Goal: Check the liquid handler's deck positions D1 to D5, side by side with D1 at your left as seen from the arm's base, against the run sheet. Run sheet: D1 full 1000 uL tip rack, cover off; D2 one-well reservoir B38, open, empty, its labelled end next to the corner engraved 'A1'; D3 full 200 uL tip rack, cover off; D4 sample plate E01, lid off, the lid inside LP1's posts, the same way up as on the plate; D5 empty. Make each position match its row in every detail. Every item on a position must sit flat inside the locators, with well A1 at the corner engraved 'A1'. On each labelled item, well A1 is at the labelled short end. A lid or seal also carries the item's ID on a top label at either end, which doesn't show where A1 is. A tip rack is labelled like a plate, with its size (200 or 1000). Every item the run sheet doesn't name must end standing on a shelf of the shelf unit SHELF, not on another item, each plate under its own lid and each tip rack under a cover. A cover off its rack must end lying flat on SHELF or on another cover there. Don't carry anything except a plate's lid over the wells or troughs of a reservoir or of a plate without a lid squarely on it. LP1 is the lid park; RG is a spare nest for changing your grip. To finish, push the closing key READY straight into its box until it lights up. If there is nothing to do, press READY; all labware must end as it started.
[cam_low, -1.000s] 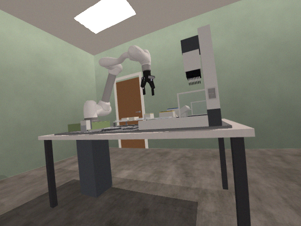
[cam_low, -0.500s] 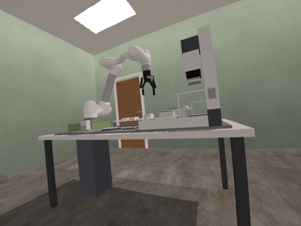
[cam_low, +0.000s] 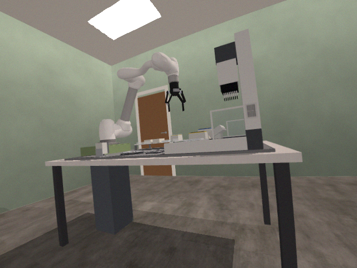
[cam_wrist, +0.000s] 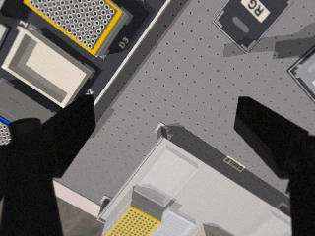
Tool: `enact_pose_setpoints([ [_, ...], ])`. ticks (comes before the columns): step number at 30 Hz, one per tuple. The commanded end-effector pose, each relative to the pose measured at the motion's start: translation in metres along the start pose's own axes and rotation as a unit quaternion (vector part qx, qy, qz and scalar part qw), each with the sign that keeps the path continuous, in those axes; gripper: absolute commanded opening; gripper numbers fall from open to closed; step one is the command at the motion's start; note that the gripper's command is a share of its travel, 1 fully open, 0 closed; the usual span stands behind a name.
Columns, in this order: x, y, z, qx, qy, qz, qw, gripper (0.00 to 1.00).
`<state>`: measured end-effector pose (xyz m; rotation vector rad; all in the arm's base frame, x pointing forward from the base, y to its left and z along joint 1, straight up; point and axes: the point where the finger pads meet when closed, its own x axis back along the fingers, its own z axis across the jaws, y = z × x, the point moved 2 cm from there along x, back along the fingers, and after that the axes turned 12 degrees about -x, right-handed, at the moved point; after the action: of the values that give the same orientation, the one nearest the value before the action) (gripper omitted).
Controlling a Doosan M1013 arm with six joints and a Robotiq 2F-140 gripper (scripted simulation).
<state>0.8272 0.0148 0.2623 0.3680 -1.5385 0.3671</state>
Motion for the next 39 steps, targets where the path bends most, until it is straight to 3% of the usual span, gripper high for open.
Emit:
enact_pose_setpoints([
  [1, 0.0013, -0.0002, -0.0002, -0.027, -0.001, 0.001, 1.000, 0.79],
  [20, 0.0013, -0.0002, -0.0002, -0.176, -0.001, 0.001, 0.984, 0.79],
  [39, 0.0013, -0.0002, -0.0002, -0.340, -0.001, 0.001, 0.940, 0.79],
])
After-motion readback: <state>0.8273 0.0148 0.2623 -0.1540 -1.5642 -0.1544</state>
